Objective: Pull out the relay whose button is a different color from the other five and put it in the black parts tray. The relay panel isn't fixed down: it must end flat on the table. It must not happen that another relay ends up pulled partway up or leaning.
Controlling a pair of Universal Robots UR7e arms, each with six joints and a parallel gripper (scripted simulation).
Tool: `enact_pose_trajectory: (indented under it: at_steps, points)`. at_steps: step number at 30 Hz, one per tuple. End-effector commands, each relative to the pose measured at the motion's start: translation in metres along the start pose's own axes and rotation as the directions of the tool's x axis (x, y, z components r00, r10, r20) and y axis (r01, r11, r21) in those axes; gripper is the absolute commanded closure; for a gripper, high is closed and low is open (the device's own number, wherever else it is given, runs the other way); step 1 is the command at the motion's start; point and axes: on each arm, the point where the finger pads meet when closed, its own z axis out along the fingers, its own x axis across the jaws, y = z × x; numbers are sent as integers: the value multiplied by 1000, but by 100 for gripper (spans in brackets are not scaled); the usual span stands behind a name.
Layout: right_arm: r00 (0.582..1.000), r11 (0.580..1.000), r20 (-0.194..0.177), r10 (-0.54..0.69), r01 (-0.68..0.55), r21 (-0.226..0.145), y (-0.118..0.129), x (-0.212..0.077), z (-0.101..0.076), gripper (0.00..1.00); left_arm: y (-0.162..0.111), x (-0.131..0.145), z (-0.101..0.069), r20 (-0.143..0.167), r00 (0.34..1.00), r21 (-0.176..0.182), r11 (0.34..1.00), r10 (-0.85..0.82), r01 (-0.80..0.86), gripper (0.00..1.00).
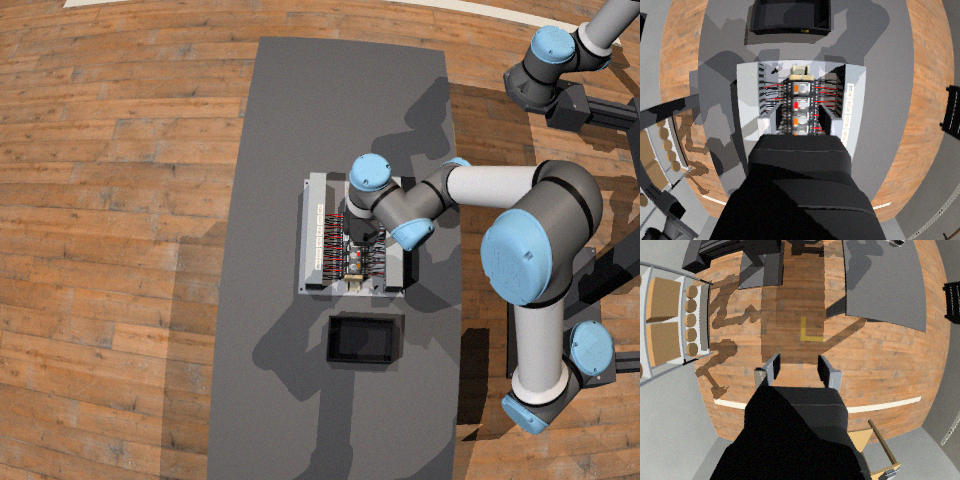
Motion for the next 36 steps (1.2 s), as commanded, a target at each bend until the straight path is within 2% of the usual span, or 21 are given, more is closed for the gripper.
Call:
enact_pose_trajectory:
  at_steps: [1, 21, 27, 36]
  points:
    - [1000, 1000, 0, 0, 0, -1, 0, 0, 0, 0, 0, 0, -1, -1, 1000, -2, 1000, 0, 0, 2]
    - [1000, 1000, 0, 0, 0, -1, 0, 0, 0, 0, 1, 0, 0, -1, 1000, -2, 1000, 0, 0, 2]
    - [1000, 1000, 0, 0, 0, -1, 0, 0, 0, 0, 1, 1, 7, -1, 1000, -2, 1000, 0, 0, 2]
    - [1000, 1000, 0, 0, 0, -1, 0, 0, 0, 0, 1, 1, 33, -1, 1000, -2, 1000, 0, 0, 2]
